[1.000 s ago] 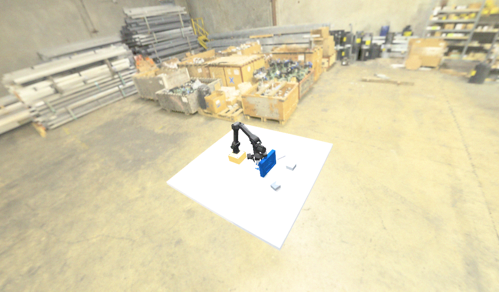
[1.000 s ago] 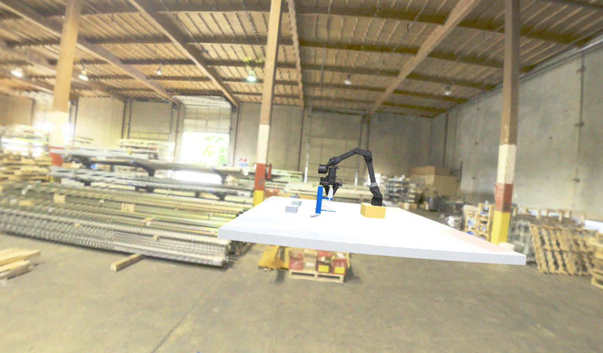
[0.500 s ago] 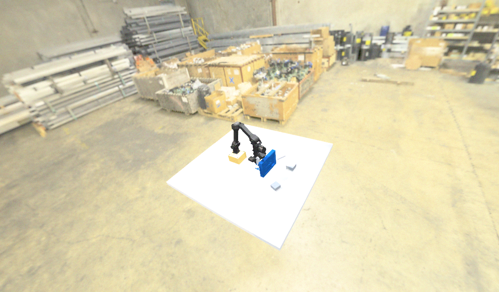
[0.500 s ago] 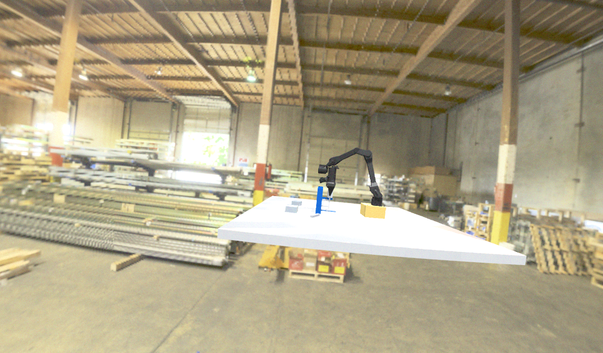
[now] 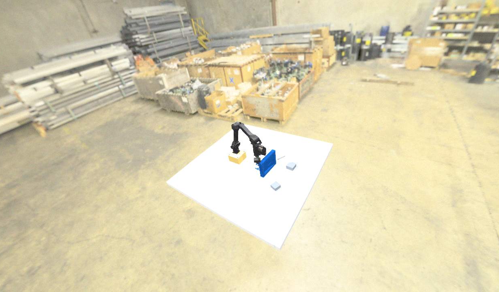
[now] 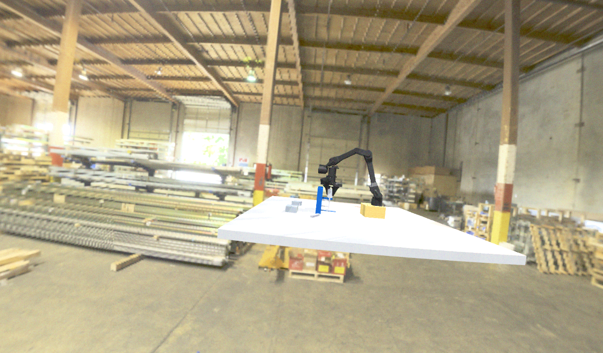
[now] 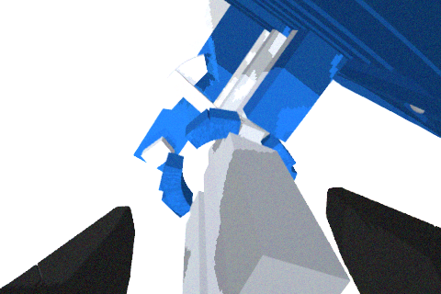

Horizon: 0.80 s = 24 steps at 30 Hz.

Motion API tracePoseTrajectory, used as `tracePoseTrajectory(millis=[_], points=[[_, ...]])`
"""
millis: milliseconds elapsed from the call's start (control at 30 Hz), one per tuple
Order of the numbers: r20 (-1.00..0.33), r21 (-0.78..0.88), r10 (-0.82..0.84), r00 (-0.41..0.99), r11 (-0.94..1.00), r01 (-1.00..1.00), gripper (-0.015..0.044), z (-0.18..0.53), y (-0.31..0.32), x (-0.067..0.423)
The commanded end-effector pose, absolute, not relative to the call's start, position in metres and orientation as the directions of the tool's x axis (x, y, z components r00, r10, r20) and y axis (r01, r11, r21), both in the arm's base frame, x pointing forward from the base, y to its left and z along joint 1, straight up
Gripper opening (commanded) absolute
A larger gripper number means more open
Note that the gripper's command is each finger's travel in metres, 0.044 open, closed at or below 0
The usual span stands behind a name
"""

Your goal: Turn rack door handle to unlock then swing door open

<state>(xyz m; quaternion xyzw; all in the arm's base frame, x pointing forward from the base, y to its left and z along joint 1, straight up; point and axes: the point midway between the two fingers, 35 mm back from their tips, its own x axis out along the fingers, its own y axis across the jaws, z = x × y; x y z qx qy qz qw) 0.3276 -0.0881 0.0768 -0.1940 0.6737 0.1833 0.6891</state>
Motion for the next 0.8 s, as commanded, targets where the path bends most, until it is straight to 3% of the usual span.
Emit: tracePoseTrajectory(millis=[0,300,600,767], points=[[-1.0,-0.024,-0.008,0.027,0.754,-0.657,0.0295,0.0771,-0.0883,0.3282],[-1.0,-0.029,-0.008,0.028,0.397,-0.917,0.0295,0.0772,-0.0884,0.3283],[-1.0,-0.028,-0.008,0.028,-0.029,-0.999,0.0295,0.0773,-0.0884,0.3284],[-1.0,-0.028,-0.008,0.028,-0.062,-0.998,0.0295,0.0773,-0.0884,0.3284]])
